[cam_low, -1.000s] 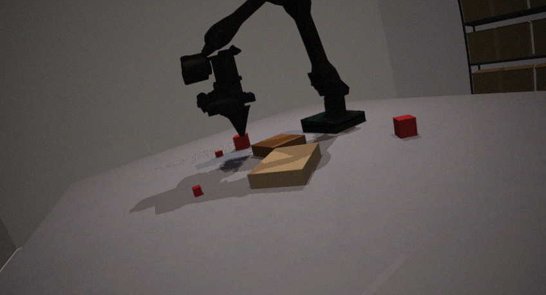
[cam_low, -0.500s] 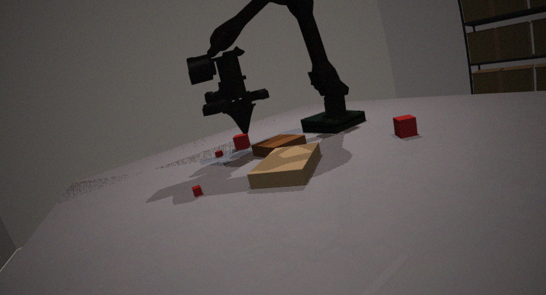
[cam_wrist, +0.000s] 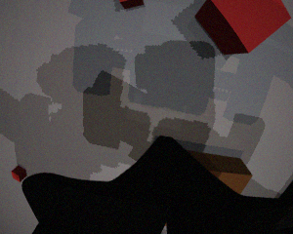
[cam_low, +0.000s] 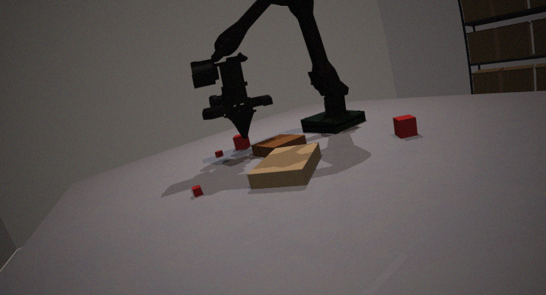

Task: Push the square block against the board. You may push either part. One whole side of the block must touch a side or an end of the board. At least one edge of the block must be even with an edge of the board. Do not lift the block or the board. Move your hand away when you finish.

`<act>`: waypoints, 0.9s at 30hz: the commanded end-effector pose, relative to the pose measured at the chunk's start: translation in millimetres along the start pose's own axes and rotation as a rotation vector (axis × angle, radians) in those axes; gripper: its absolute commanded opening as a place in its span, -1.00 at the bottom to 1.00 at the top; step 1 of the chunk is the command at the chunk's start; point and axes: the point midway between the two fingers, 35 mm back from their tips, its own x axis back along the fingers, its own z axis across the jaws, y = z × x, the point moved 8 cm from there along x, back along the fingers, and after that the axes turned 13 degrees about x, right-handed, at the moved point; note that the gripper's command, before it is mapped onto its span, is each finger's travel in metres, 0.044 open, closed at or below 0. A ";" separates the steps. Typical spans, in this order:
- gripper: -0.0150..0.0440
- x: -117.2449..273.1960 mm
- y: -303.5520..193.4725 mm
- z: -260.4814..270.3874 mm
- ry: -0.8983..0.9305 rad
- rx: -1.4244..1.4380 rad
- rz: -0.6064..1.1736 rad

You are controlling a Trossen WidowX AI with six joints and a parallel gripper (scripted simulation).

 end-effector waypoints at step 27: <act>-0.49 -36.9 -33.6 4.5 -0.029 -0.011 0.017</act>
